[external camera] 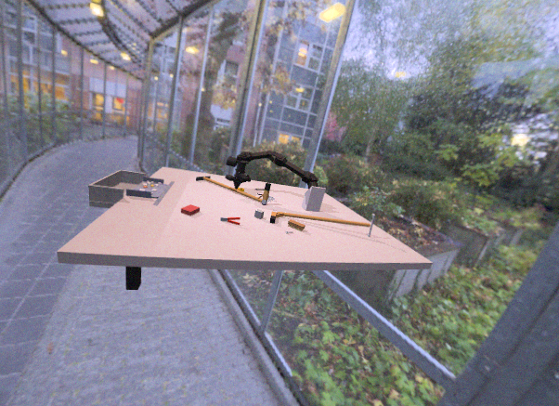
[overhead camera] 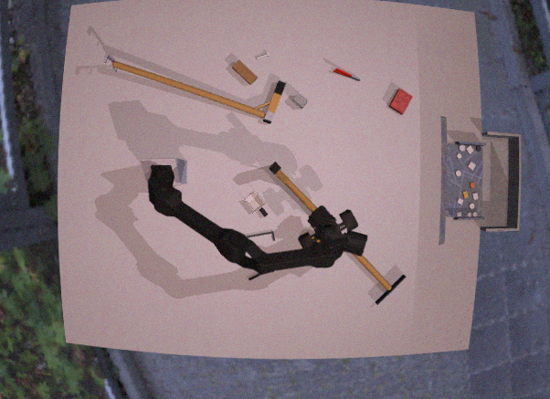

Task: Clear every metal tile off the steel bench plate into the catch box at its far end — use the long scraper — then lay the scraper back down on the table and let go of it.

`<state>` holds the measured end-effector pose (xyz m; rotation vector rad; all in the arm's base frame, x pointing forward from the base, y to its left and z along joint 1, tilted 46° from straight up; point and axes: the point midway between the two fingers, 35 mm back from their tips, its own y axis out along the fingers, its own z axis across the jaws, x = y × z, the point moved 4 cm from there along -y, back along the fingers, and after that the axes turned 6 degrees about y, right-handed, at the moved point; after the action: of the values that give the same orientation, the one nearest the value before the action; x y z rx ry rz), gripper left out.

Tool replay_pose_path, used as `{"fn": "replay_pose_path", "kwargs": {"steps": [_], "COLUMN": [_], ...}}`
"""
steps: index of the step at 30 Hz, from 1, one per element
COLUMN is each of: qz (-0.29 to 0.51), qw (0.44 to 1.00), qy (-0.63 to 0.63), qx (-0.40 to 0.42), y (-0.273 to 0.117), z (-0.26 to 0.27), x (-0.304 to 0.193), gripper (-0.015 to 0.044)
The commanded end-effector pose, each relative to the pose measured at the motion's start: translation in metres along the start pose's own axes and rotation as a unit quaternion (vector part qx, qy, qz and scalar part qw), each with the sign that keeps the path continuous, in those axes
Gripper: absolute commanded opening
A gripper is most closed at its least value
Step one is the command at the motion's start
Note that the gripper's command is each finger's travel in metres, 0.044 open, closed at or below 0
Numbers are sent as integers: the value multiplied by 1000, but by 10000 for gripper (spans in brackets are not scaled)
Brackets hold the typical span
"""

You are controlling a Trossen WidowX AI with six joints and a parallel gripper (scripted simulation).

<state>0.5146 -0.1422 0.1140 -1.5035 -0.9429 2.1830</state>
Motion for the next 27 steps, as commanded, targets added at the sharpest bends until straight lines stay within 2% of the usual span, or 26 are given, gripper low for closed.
{"fn": "replay_pose_path", "kwargs": {"steps": [1,27], "qz": [-7,-7], "qw": [1000,1000], "qy": [-3,-2], "qx": [4,3], "y": [9,9], "z": [-6,-10], "x": [9,11], "gripper": [0,0]}}
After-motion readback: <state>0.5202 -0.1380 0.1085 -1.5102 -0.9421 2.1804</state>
